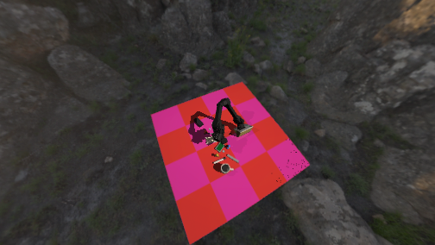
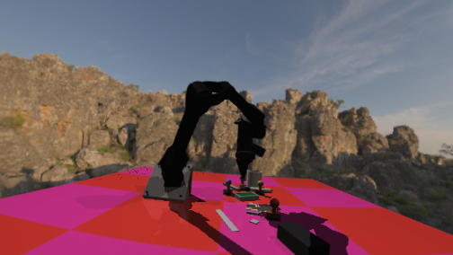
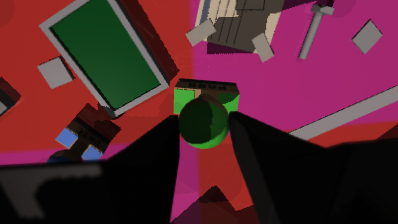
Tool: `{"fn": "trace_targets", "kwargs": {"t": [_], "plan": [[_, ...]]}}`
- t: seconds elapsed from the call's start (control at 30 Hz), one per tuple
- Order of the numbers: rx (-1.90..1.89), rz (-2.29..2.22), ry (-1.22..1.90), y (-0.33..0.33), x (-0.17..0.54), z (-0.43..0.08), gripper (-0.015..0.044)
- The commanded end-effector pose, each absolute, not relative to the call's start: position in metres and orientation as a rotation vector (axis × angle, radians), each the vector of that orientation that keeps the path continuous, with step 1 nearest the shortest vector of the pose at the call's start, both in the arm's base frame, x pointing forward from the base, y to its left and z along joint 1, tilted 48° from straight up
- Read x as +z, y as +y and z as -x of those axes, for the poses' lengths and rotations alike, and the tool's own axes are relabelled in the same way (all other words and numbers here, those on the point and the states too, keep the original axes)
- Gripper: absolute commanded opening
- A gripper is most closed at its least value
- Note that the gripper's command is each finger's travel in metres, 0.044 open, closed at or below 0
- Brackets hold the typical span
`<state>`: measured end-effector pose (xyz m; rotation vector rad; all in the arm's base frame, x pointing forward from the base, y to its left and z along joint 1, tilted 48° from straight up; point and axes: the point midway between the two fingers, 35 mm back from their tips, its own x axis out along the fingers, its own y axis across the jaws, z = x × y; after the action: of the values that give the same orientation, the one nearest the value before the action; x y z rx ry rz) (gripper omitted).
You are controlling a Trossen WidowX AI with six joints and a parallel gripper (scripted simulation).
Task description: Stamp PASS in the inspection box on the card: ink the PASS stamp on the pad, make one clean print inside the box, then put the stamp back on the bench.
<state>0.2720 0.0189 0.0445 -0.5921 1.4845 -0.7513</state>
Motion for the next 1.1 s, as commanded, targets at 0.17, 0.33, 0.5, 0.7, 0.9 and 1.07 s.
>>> {"fn": "trace_targets", "kwargs": {"t": [0.17,0.33,0.5,0.7,0.9,1.07], "plan": [[-0.748,0.583,1.478,0.045,0.014,-0.291,0.0],[-0.749,0.582,1.477,0.058,-0.004,-0.299,0.0],[-0.749,0.582,1.477,0.062,-0.01,-0.301,0.0],[-0.743,0.575,1.48,0.06,-0.011,-0.301,0.0],[-0.726,0.559,1.486,0.056,-0.013,-0.301,0.0],[-0.713,0.544,1.49,0.053,-0.014,-0.301,0.0]]}}
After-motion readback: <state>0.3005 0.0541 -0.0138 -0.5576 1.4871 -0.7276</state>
